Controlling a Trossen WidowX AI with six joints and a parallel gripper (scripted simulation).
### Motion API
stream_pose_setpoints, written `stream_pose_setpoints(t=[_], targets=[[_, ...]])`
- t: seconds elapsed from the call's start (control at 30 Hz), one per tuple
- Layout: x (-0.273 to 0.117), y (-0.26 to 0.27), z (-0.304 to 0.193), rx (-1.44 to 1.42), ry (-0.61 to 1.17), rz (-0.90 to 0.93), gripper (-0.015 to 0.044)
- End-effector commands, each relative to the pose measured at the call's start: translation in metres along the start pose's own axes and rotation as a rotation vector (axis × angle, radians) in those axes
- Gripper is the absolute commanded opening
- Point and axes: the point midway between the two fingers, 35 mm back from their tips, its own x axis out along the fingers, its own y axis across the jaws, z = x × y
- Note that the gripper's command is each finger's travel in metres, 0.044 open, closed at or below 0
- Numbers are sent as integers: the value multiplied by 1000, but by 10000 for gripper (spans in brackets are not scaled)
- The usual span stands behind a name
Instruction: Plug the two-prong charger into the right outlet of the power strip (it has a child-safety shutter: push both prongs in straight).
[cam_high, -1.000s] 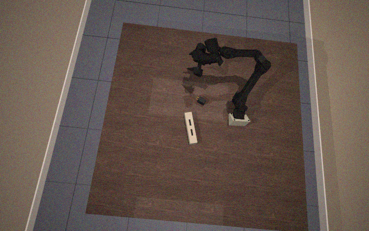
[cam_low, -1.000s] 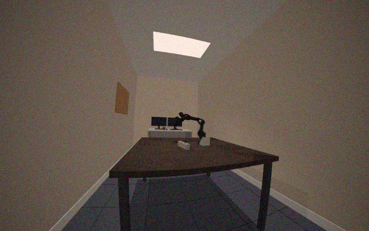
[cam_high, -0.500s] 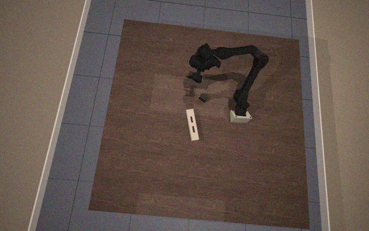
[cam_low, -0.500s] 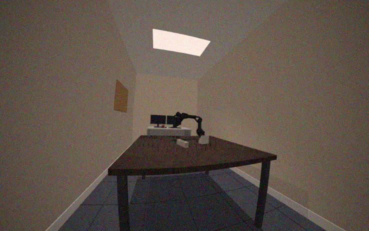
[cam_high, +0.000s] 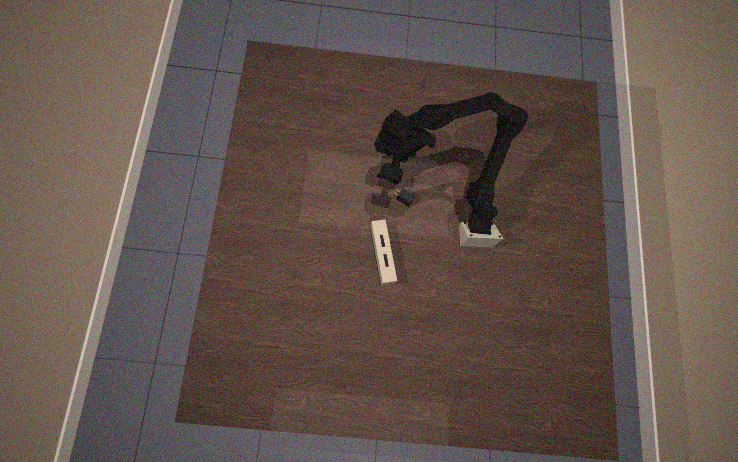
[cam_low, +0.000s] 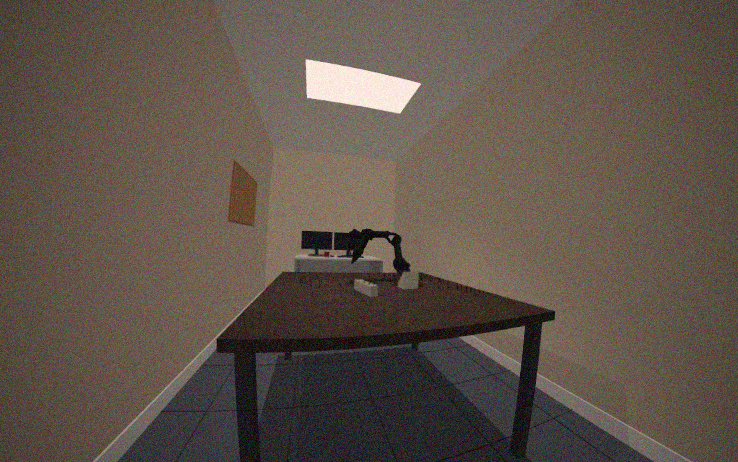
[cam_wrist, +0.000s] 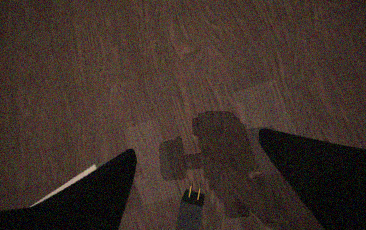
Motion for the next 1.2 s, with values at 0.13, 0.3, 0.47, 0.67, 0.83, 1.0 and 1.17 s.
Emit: stream_pose_setpoints(t=[0.13,0.3,0.47,0.67,0.83,1.0,1.17], targets=[[13,16,-26,75,133,-5,440],[18,23,-42,120,207,-23,440],[22,28,-57,165,280,-51,440],[25,32,-76,216,363,-97,440],[26,34,-91,258,427,-145,440],[25,33,-107,298,487,-203,440],[24,33,-112,309,503,-221,440]])
